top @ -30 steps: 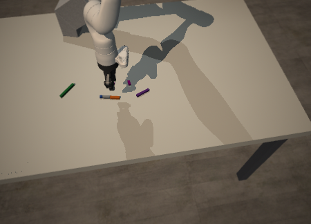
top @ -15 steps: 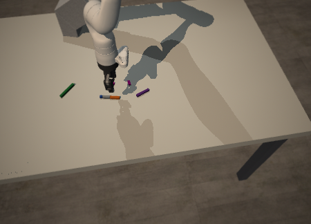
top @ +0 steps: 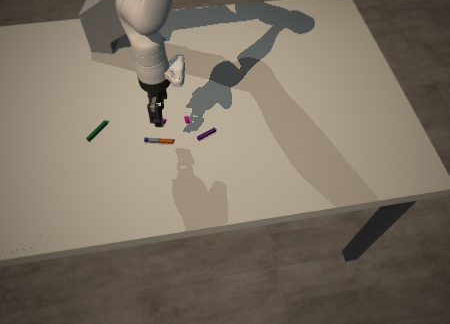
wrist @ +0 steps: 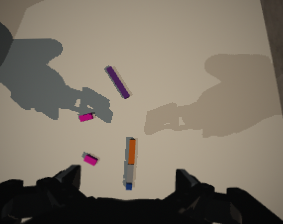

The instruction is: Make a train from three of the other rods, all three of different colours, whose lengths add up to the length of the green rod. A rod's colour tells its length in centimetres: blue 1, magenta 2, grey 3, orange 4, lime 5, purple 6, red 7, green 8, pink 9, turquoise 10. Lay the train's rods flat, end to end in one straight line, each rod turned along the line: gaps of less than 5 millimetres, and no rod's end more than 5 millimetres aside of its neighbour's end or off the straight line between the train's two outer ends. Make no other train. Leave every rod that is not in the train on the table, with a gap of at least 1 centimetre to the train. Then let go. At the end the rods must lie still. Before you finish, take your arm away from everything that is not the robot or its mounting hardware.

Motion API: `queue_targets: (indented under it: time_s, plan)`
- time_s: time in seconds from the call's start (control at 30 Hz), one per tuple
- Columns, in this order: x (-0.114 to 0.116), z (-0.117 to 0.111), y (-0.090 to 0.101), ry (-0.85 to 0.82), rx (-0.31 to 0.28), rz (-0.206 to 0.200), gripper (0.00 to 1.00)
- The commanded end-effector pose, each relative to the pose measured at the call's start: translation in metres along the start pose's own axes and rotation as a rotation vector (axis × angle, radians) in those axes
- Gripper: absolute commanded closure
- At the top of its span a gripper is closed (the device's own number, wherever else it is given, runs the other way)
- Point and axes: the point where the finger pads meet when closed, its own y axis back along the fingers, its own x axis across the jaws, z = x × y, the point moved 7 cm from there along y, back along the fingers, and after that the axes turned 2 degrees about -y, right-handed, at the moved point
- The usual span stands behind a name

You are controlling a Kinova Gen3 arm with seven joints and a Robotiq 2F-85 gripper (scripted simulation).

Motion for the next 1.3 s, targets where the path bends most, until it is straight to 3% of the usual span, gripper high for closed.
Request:
queue_targets:
  time_s: [0.0,0.17,0.33,1.27]
  plan:
    - [0.003,0.001,0.022,-0.006,-0.008,0.013,0.00]
    - [0.003,0.000,0.044,-0.005,-0.008,0.013,0.00]
    - [0.003,0.000,0.054,-0.005,-0.008,0.013,0.00]
    - [0.001,0.000,0.054,-0.007,-0.007,0.010,0.00]
